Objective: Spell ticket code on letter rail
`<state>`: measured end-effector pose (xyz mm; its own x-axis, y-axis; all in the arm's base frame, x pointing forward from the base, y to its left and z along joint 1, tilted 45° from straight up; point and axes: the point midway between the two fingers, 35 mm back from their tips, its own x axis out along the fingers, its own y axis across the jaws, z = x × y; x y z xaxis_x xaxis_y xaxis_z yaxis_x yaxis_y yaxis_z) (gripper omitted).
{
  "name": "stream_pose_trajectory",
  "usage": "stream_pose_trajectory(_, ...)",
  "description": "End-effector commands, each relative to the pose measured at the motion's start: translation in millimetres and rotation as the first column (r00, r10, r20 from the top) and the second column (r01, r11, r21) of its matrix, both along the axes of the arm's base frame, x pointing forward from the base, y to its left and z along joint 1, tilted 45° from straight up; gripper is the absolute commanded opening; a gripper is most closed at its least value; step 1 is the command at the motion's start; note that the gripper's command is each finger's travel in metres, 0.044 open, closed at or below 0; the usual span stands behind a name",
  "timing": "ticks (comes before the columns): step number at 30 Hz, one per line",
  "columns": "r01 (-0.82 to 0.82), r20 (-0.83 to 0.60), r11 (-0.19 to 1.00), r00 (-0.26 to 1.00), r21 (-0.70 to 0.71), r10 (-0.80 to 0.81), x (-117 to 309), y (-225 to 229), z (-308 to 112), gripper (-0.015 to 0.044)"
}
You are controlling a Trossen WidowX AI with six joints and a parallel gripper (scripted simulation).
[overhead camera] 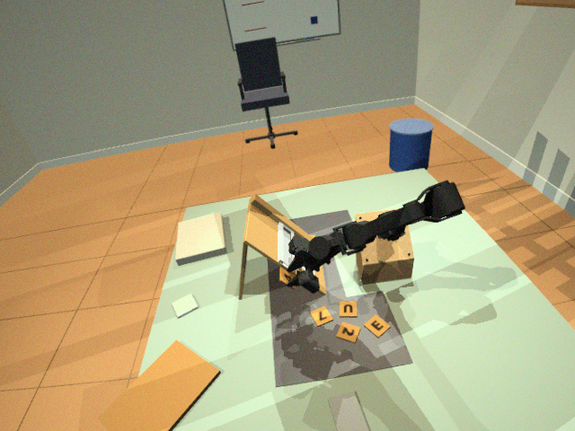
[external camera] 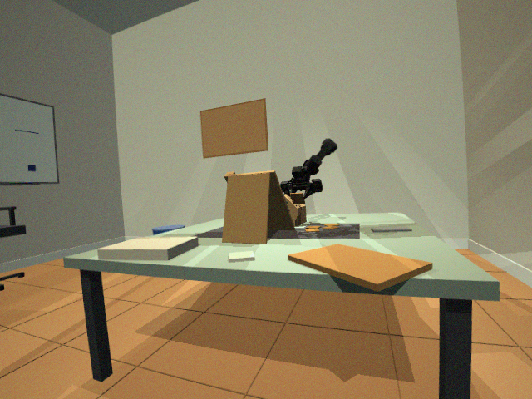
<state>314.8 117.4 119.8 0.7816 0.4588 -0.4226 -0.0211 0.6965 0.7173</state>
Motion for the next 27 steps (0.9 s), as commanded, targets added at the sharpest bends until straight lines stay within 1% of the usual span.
stream_pose_trajectory(1, -0.005, -0.007, 1.0, 1.0, -0.006, 0.005, -1.3, -1.5, -5.4, 0.0)
stream_pose_trajectory(27, -0.005, -0.007, 1.0, 1.0, -0.006, 0.005, -1.0, -10.5, -15.0, 0.0)
